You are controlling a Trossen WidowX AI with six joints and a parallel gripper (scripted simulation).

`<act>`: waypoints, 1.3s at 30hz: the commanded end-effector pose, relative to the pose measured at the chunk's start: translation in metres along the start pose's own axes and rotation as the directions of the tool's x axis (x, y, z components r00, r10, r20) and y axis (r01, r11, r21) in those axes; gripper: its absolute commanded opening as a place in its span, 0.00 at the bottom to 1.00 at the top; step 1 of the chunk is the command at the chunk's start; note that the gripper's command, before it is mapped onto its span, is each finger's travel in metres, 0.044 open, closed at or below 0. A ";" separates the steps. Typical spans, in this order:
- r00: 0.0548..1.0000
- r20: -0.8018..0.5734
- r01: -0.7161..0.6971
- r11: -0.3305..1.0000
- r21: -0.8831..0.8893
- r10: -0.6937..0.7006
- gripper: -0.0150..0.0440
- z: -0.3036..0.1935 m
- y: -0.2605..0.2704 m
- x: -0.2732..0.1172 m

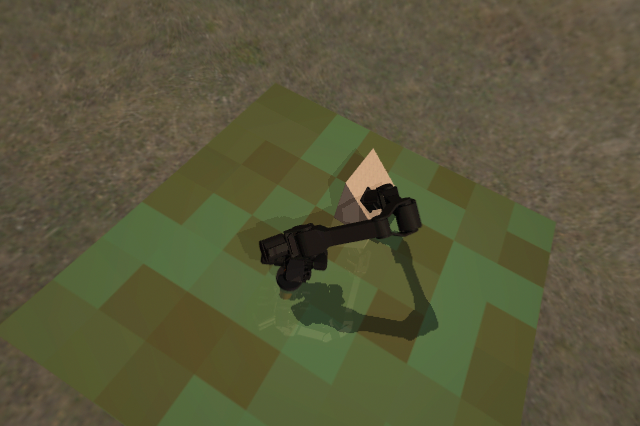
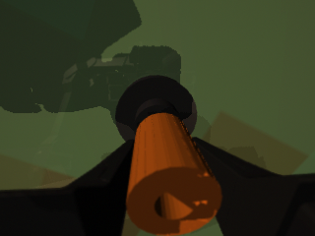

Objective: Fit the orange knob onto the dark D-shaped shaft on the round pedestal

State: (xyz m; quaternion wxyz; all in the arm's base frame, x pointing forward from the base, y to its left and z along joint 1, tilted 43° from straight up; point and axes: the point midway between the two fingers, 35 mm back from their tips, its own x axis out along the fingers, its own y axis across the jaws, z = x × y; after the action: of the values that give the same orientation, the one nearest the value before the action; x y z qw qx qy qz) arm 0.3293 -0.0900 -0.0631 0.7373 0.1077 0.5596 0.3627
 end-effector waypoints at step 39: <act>1.000 0.006 0.000 0.978 -0.207 0.002 0.25 0.003 -0.001 -0.004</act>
State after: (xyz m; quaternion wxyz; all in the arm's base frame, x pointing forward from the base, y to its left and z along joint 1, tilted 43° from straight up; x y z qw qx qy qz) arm 0.3279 -0.0911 -0.0619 0.7432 0.0367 0.5206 0.4187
